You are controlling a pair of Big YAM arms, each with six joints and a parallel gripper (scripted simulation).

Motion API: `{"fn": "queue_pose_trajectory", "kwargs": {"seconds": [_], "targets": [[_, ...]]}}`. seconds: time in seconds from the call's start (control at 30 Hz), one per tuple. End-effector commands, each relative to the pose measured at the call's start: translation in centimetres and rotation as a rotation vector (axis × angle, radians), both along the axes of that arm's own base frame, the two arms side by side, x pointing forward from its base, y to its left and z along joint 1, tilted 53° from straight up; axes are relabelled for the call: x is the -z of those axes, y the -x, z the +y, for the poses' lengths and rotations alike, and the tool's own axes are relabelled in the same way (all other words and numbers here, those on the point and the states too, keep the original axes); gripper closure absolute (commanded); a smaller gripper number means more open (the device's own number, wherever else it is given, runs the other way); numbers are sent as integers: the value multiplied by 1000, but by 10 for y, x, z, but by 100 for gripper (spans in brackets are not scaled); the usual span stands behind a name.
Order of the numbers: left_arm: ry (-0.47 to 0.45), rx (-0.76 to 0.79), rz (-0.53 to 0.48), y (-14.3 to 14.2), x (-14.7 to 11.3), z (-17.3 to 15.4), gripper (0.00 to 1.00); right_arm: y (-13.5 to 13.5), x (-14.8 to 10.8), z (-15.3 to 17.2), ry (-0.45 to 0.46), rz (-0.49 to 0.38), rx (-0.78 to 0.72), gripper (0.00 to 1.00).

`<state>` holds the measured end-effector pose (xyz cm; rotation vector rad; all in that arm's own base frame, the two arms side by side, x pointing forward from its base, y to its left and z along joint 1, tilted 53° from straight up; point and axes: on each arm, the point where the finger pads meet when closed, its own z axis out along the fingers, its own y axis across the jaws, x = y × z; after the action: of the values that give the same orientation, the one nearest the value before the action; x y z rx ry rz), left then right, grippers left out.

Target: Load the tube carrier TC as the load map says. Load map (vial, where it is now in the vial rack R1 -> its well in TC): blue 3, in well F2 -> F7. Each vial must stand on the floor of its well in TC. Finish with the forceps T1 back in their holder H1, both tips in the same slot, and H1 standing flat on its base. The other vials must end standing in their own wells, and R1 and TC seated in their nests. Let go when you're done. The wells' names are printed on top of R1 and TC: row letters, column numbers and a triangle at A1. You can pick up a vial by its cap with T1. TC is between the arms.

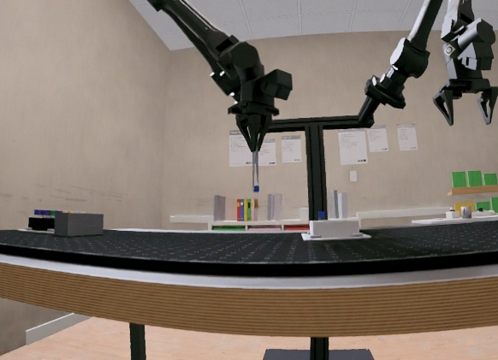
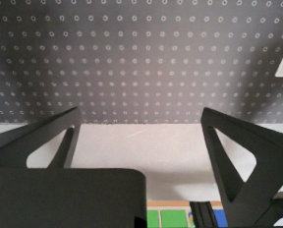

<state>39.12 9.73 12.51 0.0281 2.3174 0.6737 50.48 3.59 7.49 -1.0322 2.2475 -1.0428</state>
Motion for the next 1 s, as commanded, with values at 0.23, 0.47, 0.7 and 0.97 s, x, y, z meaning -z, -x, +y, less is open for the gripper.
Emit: {"fn": "queue_pose_trajectory", "kwargs": {"seconds": [0.23,0.47,0.7,0.97], "targets": [[-5,5,-12,-2,-4,0,0,-6,9,21,-10,-17,-2,91],[-5,5,-12,-2,-4,0,0,-6,15,28,-9,-16,2,91],[-5,5,-12,-2,-4,0,0,-6,20,38,-10,-19,-3,91],[-5,5,-12,-2,-4,0,0,-6,29,46,-8,-12,4,91]]}}
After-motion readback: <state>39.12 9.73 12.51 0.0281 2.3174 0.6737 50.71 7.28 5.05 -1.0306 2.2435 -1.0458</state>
